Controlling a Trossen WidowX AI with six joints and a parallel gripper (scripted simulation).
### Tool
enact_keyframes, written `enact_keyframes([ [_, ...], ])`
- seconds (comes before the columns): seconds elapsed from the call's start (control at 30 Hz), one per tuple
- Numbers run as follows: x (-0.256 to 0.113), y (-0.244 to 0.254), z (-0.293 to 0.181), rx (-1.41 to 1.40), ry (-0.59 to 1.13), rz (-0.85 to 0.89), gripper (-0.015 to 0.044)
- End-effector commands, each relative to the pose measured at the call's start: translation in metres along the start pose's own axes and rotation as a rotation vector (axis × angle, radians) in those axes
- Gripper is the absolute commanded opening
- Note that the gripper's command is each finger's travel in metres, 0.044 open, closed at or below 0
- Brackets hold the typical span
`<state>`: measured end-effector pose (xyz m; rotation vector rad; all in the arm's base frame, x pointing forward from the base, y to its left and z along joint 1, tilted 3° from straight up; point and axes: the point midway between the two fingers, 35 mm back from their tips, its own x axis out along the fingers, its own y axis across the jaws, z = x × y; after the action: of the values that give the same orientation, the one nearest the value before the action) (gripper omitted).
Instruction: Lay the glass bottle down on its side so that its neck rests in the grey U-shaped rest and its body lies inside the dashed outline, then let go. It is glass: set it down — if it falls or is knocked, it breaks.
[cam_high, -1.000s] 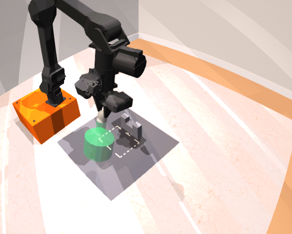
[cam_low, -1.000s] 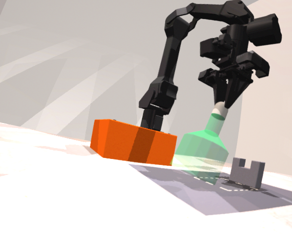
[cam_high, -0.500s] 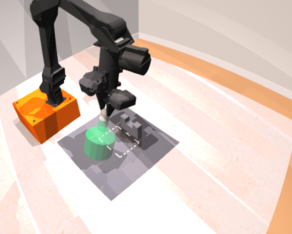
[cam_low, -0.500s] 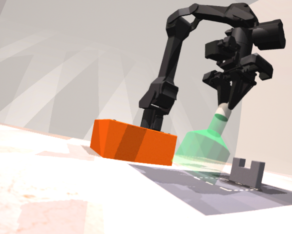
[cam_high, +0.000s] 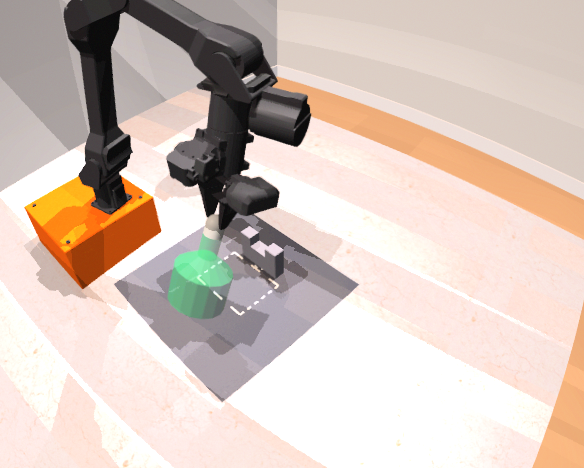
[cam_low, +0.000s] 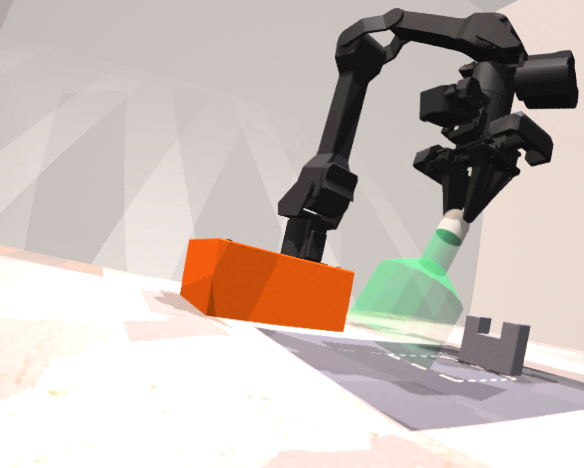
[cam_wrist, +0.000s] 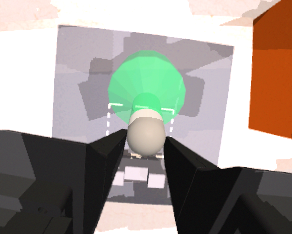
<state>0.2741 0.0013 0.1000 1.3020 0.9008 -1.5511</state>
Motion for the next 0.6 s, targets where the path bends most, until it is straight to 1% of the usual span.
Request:
enact_keyframes([
  [0.0,0.0,0.001,-0.01,-0.003,0.009,-0.001,0.0126],
  [0.57,0.0,-0.001,-0.024,0.008,-0.024,0.004,0.0126],
])
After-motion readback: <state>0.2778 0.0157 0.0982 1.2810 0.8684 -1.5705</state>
